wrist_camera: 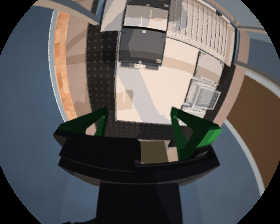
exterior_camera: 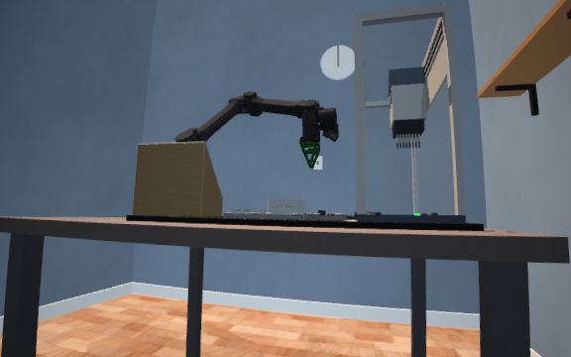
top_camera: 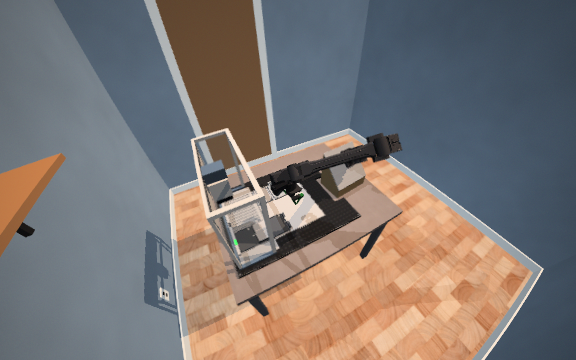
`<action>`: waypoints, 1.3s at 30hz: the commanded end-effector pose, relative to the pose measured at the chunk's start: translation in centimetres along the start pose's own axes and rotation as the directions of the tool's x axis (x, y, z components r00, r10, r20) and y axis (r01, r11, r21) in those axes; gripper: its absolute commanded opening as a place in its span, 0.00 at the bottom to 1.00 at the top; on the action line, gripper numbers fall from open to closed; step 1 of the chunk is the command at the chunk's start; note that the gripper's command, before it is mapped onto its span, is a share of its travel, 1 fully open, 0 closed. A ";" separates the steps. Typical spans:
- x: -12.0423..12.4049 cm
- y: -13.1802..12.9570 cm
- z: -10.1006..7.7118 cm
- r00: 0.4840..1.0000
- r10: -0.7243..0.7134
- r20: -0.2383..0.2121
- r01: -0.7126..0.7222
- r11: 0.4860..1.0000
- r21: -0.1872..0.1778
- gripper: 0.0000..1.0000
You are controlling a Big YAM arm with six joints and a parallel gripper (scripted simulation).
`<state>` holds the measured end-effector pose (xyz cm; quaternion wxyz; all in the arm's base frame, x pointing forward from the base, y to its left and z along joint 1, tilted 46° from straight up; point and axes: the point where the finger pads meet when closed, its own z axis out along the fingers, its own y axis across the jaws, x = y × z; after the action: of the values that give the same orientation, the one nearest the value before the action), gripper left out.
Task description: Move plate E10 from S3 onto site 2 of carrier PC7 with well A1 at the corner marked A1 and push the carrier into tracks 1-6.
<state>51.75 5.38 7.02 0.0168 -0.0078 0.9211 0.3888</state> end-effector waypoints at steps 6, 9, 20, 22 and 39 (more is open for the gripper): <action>2.4 -4.3 -1.1 0.991 0.135 0.004 -0.135 0.991 0.003 1.00; 3.7 -6.0 -0.9 0.993 0.116 0.001 -0.116 0.993 0.003 1.00; 7.5 -10.6 -0.9 0.993 0.115 0.000 -0.115 0.993 0.003 1.00; 8.4 -11.7 -0.9 0.993 0.115 0.000 -0.115 0.993 0.003 1.00; 8.6 -12.2 -1.3 0.995 0.095 0.005 -0.095 0.995 0.009 1.00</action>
<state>42.00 -3.26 -2.09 -0.0244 0.0471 0.9185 0.3919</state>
